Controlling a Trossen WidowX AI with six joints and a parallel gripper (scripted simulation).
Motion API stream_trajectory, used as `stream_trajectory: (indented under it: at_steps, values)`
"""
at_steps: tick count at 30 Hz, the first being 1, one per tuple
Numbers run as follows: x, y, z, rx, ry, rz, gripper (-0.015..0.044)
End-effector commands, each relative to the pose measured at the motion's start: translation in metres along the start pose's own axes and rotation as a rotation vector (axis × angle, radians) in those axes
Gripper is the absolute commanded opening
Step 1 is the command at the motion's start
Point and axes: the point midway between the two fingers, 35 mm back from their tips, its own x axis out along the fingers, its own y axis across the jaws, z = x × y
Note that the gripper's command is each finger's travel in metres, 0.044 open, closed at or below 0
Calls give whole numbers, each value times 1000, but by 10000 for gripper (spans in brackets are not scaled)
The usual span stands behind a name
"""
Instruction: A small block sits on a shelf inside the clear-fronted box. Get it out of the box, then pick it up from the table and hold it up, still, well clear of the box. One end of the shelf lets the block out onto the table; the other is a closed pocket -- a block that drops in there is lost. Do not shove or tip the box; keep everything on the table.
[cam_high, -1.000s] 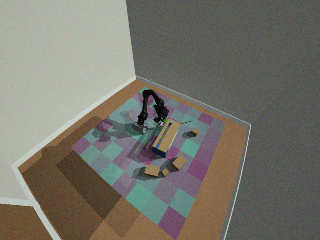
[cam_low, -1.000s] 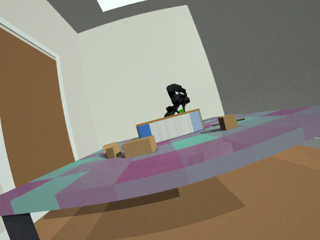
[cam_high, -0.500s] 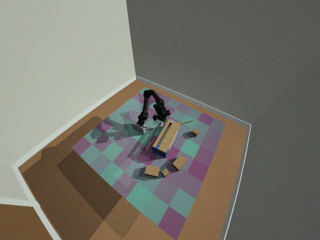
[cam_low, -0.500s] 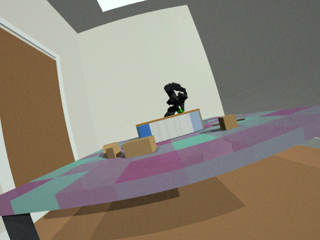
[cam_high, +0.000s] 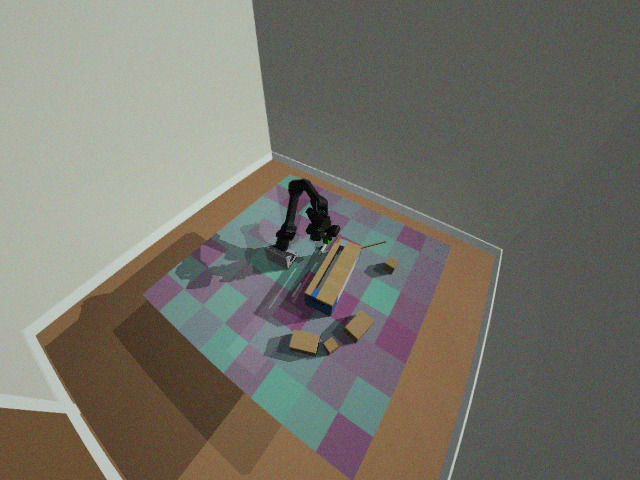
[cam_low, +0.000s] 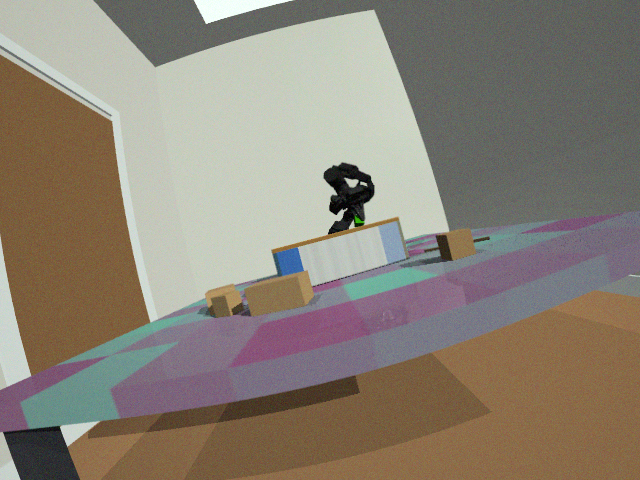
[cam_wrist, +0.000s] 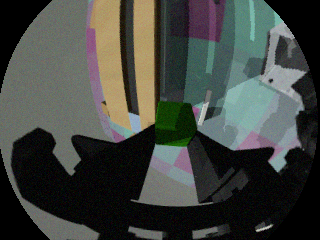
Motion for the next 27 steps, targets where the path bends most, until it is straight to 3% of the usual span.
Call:
stream_trajectory:
  at_steps: [1,27]
  values:
    - [-4,3,0,173,11,8,0]
    - [-23,12,4,1173,82,16,0]
